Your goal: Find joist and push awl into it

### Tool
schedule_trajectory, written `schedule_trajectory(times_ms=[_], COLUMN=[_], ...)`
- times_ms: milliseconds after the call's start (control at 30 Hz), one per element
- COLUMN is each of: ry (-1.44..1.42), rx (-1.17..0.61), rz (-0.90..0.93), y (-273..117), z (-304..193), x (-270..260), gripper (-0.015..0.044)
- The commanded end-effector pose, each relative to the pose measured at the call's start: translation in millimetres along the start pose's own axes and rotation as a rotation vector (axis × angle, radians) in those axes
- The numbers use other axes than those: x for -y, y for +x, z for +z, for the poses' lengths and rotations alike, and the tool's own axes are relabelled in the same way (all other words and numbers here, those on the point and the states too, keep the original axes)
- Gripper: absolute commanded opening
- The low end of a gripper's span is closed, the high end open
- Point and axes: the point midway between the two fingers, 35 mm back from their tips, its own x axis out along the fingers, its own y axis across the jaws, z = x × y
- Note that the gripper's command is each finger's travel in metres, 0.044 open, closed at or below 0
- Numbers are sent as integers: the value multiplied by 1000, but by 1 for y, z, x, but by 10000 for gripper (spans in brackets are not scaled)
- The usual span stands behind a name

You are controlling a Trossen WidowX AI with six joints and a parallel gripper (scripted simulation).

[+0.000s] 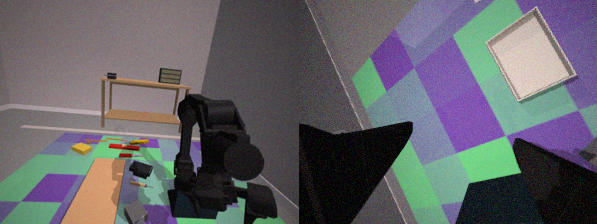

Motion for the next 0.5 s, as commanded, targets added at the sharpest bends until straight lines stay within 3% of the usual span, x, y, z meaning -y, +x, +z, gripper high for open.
schedule_trajectory(times_ms=[0, 233, 467], ry=[115, 366, 653], rx=[55, 135, 172], rz=[6, -7, -62], y=[-23, -44, -39], z=[8, -2, -57], x=[66, 190, 307], gripper=[440, 440, 440])
